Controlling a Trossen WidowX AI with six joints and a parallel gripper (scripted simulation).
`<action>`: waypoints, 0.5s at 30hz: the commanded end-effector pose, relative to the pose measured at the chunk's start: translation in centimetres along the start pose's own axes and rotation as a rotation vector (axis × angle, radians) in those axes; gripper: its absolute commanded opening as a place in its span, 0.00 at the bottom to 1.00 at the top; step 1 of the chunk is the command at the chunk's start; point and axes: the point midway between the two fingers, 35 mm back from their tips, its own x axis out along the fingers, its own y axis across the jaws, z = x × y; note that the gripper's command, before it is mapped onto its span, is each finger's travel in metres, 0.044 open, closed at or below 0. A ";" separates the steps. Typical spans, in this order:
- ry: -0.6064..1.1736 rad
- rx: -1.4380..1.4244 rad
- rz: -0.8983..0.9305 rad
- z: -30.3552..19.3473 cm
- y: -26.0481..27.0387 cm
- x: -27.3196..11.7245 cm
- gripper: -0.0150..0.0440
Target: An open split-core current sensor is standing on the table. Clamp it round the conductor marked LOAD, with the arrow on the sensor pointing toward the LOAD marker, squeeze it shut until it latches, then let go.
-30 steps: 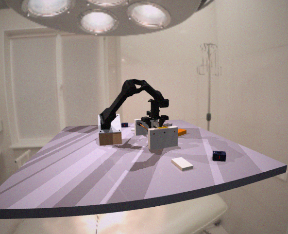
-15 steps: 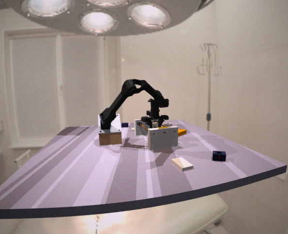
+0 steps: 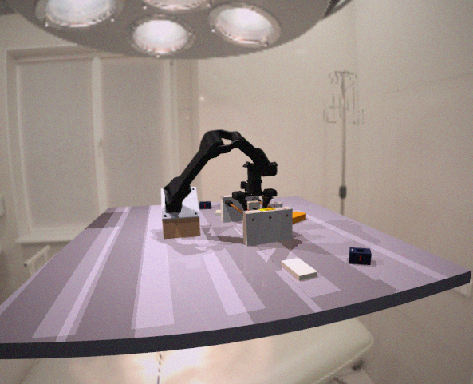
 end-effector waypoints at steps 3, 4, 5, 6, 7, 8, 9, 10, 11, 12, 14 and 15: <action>0.000 0.001 0.001 0.0 0.0 0.0 0.78; 0.000 0.001 0.001 0.0 0.0 0.0 0.73; 0.000 0.001 0.001 0.0 0.0 0.0 0.69; 0.000 0.001 0.001 0.0 0.0 0.0 0.64; 0.000 0.001 0.001 0.0 0.0 0.0 0.60; 0.000 0.001 0.001 0.0 0.0 0.0 0.56; 0.000 0.001 0.001 0.0 0.0 0.0 0.51; 0.000 0.001 0.001 0.0 0.0 0.0 0.47; 0.000 0.001 0.001 0.0 0.0 0.0 0.43; 0.000 0.001 0.001 0.0 0.0 0.0 0.42; 0.000 0.001 0.001 0.0 0.0 0.0 0.40; 0.000 0.001 0.001 0.0 0.0 0.0 0.38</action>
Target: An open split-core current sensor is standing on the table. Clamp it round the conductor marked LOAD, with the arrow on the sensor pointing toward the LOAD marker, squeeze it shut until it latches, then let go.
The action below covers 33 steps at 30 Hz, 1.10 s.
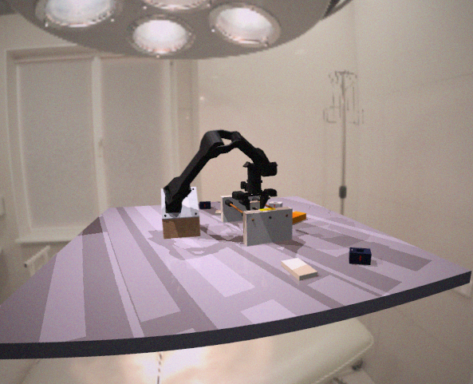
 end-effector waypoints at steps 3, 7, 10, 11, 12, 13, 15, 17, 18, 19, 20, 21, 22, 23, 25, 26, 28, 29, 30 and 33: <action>0.000 0.001 0.000 0.0 0.0 0.0 0.35; 0.000 0.001 0.000 0.0 0.0 0.0 0.27; -0.001 0.001 0.000 0.0 0.0 -0.2 0.25; -0.002 0.002 -0.001 0.0 0.0 -0.3 0.25; -0.003 0.002 -0.001 0.0 0.0 -0.4 0.25; 0.000 -0.003 0.002 0.0 0.0 -0.1 0.25; 0.000 -0.003 0.002 0.0 0.0 -0.1 0.25; 0.000 -0.003 0.002 0.0 0.0 -0.1 0.25; 0.000 -0.003 0.002 0.0 0.0 -0.1 0.25; 0.000 -0.003 0.002 0.0 0.0 -0.1 0.25; 0.000 -0.003 0.002 0.0 0.0 -0.1 0.25; 0.000 -0.003 0.002 0.0 0.0 -0.1 0.25; 0.000 -0.003 0.002 0.0 0.0 -0.1 0.25; 0.001 -0.003 0.002 0.0 0.0 -0.1 0.25; 0.001 -0.004 0.002 0.0 0.0 -0.1 0.25; 0.001 -0.004 0.002 0.0 0.0 -0.1 0.25; 0.001 -0.004 0.002 0.0 0.0 -0.1 0.25; 0.001 -0.004 0.002 0.0 0.0 -0.1 0.25; 0.001 -0.004 0.002 0.0 0.0 -0.1 0.25; 0.001 -0.004 0.002 0.0 0.0 -0.1 0.25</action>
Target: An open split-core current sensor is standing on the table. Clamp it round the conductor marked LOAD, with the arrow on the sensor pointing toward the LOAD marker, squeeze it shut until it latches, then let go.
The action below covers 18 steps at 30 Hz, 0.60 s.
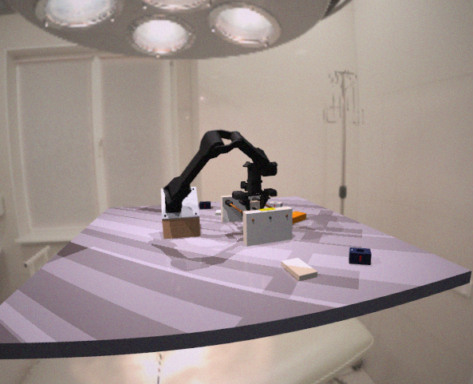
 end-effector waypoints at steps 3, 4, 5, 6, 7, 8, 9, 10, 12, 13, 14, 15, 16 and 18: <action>0.000 -0.001 0.001 0.0 0.0 0.2 0.25; 0.000 -0.001 0.001 0.0 0.0 0.3 0.25; 0.000 -0.001 0.000 0.0 0.0 0.4 0.25; 0.000 -0.001 0.000 0.0 0.0 0.5 0.25; -0.001 0.003 -0.001 0.0 0.0 0.1 0.30; -0.001 0.003 -0.001 0.0 0.0 0.1 0.34; -0.001 0.003 -0.001 0.0 0.0 0.1 0.39; -0.001 0.003 -0.001 0.0 0.0 0.1 0.43; -0.001 0.003 -0.001 0.0 0.0 0.1 0.52; -0.001 0.003 -0.001 0.0 0.0 0.1 0.57; -0.001 0.003 -0.001 0.0 0.0 0.1 0.61; -0.001 0.003 -0.001 0.0 0.0 0.1 0.65; -0.001 0.003 -0.001 0.0 0.0 0.1 0.70; -0.001 0.003 -0.001 0.0 0.0 0.1 0.71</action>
